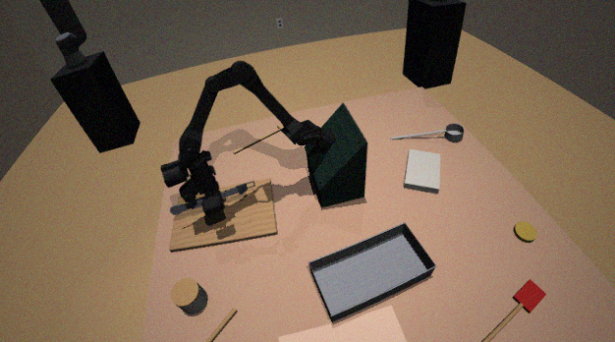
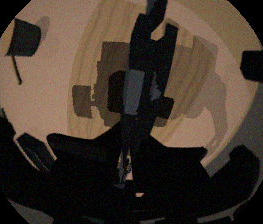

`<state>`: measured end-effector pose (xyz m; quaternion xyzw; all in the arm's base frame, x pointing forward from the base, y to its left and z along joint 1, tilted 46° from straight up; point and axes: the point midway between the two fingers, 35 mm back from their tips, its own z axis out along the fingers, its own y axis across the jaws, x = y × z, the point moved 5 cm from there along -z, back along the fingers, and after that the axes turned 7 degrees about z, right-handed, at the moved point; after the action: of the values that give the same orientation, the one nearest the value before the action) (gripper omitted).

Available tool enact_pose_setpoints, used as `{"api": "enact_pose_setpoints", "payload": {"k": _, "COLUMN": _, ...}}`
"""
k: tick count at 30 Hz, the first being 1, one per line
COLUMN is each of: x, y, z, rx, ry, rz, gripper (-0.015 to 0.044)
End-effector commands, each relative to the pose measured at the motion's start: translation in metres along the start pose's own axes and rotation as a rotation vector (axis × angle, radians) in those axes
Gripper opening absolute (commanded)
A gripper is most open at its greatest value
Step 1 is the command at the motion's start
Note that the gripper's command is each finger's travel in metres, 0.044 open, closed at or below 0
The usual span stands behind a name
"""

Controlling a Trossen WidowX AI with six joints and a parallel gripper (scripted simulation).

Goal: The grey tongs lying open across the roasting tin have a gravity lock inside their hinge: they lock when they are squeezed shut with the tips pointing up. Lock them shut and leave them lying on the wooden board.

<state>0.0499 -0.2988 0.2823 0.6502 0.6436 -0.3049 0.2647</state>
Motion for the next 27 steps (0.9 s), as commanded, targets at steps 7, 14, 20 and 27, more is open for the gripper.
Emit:
{"api": "enact_pose_setpoints", "payload": {"k": 7, "x": 0.0031, "y": -0.0011, "z": 0.0117, "rx": -0.003, "ry": 0.004, "rz": -0.006, "gripper": -0.0150}}
{"api": "enact_pose_setpoints", "payload": {"k": 14, "x": 0.0021, "y": -0.0015, "z": 0.0103, "rx": 0.001, "ry": 0.002, "rz": -0.001, "gripper": 0.0007}}
{"api": "enact_pose_setpoints", "payload": {"k": 20, "x": 0.0021, "y": -0.0015, "z": 0.0103, "rx": 0.001, "ry": 0.002, "rz": -0.001, "gripper": 0.0165}}
{"api": "enact_pose_setpoints", "payload": {"k": 27, "x": 0.0021, "y": -0.0015, "z": 0.0103, "rx": 0.001, "ry": 0.002, "rz": -0.001, "gripper": 0.0349}}
